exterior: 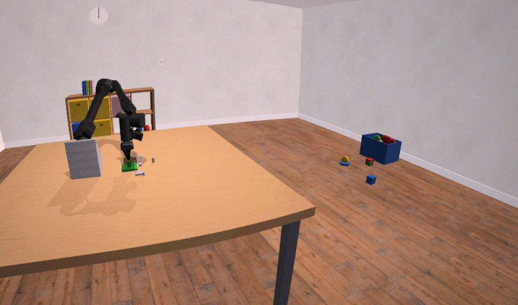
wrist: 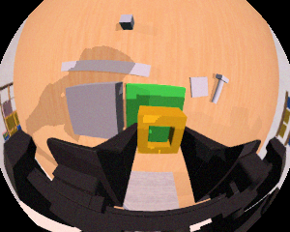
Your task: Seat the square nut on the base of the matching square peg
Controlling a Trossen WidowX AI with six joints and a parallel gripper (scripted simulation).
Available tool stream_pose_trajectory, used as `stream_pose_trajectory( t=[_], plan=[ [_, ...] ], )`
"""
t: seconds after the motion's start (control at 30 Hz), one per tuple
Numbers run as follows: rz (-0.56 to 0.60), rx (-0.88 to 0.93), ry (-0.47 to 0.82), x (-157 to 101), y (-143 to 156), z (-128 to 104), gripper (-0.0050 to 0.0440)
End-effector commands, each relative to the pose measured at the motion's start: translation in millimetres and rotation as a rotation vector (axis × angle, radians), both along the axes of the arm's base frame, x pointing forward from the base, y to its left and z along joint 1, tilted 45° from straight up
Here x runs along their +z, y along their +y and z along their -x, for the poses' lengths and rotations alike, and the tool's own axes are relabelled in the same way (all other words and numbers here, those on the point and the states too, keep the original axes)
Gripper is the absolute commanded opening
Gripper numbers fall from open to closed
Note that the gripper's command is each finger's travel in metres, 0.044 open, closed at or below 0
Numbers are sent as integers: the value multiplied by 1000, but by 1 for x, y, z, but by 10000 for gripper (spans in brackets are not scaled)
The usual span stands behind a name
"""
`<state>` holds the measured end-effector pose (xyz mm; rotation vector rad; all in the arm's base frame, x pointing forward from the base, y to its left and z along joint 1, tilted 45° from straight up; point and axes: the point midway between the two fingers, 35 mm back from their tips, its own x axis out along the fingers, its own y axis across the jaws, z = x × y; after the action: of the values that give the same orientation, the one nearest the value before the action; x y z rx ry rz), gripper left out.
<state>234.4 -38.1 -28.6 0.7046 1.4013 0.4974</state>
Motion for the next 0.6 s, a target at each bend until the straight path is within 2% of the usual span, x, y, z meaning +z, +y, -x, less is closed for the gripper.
stream_pose_trajectory(
  t=[0.0,0.57],
  plan=[
    [-1,-1,-3,-2,2,-1,0],
    [-1,-1,-3,-9,8,-2,0]
  ],
)
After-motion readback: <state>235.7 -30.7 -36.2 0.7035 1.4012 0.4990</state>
